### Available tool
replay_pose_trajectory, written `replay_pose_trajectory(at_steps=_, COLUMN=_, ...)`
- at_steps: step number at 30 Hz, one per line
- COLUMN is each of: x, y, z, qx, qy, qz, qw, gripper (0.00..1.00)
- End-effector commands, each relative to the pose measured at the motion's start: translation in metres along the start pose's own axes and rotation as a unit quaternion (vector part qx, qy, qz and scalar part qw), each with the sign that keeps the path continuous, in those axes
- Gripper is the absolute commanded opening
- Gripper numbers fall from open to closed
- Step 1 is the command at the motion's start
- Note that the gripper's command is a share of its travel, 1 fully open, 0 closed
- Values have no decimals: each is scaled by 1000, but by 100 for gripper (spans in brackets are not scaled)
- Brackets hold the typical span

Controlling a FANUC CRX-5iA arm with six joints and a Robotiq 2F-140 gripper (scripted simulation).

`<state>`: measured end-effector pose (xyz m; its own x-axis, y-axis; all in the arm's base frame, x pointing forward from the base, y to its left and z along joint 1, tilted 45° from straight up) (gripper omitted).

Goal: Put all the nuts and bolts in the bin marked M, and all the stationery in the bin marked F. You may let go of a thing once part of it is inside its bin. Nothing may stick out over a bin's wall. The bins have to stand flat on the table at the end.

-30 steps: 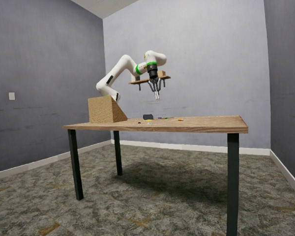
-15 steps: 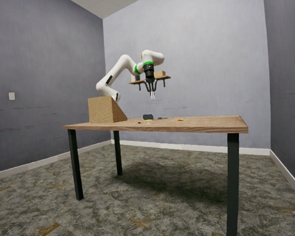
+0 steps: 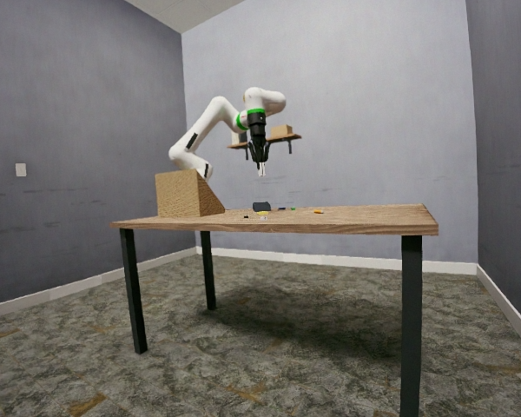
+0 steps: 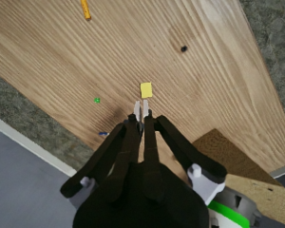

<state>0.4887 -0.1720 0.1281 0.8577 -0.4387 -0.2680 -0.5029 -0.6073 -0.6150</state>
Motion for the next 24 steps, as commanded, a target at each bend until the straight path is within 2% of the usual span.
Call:
replay_pose_trajectory(at_steps=1, x=-11, y=11, z=-2, qx=5, qy=-11, qz=-77, qw=997, gripper=15)
replay_pose_trajectory(at_steps=6, x=-15, y=16, z=-2, qx=9, qy=-20, qz=-143, qw=989, gripper=15)
replay_pose_trajectory(at_steps=8, x=-15, y=16, z=-2, qx=9, qy=-20, qz=-143, qw=989, gripper=15)
replay_pose_trajectory(at_steps=10, x=-25, y=25, z=-4, qx=13, qy=-27, qz=-193, qw=981, gripper=15)
replay_pose_trajectory(at_steps=15, x=-29, y=29, z=-5, qx=19, qy=-35, qz=-253, qw=967, gripper=15)
replay_pose_trajectory(at_steps=24, x=-29, y=29, z=-5, qx=19, qy=-36, qz=-258, qw=965, gripper=15)
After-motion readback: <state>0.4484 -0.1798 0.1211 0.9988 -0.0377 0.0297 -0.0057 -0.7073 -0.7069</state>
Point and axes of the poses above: the point where the finger pads meet when closed, its own z axis out along the fingers, its own y axis across the jaws, x = y × z, the point moved 10 cm from there along -z, back along the fingers, and after that the axes turned 5 degrees about -z, right-handed, at the moved point
